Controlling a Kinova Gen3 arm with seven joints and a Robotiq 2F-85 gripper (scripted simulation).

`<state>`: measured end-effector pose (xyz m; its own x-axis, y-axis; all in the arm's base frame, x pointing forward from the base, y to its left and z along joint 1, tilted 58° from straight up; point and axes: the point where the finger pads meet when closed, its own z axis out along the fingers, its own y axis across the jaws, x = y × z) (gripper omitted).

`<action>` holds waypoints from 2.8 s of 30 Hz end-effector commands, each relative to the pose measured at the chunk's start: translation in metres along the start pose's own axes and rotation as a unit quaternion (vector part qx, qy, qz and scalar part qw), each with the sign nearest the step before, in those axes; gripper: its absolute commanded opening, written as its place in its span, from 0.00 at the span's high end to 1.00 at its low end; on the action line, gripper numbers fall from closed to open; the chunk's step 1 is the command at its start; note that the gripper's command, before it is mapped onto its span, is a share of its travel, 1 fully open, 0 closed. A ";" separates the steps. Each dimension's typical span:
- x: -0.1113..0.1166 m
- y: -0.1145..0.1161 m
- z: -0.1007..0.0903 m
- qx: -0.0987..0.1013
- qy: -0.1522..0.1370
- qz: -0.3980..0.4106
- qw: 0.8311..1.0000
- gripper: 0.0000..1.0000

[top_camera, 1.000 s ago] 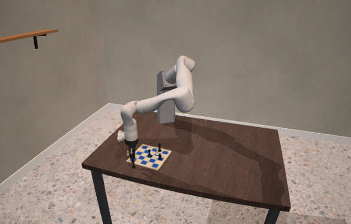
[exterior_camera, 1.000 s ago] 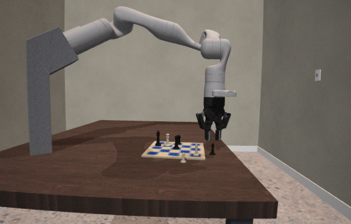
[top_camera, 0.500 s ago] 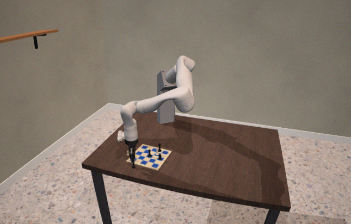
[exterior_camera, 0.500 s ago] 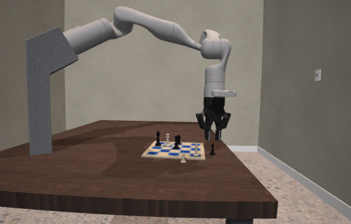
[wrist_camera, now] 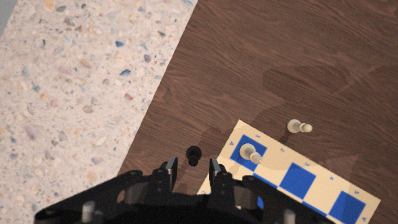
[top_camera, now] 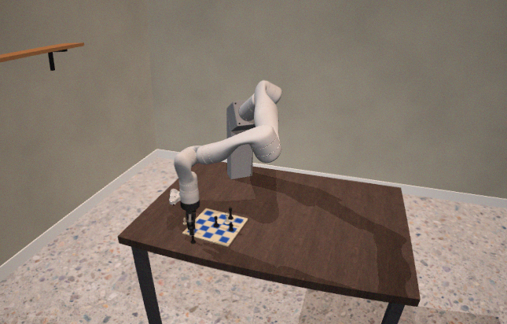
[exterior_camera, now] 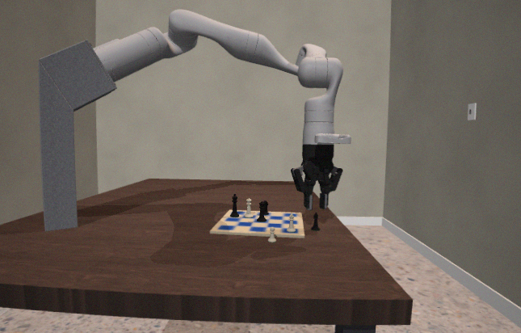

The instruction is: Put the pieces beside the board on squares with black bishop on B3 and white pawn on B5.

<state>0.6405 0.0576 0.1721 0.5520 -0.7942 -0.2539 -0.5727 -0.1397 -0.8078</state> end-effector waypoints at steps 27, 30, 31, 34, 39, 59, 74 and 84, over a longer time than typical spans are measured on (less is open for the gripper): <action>0.001 -0.001 -0.001 0.001 0.001 0.000 1.000 0.63; 0.001 -0.001 -0.001 0.001 0.001 0.000 1.000 0.63; 0.001 -0.001 -0.001 0.001 0.001 0.000 1.000 0.63; 0.001 -0.001 -0.001 0.001 0.001 0.000 1.000 0.63; 0.001 -0.001 -0.001 0.001 0.001 0.000 1.000 0.63; 0.001 -0.001 0.005 0.001 0.001 0.000 1.000 0.63; 0.001 -0.001 0.032 0.001 0.001 0.000 1.000 0.63; 0.001 -0.001 0.037 0.001 0.001 0.000 1.000 0.63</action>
<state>0.6641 0.0794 0.1529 0.5521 -0.7943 -0.2538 -0.5721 -0.1394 -0.8083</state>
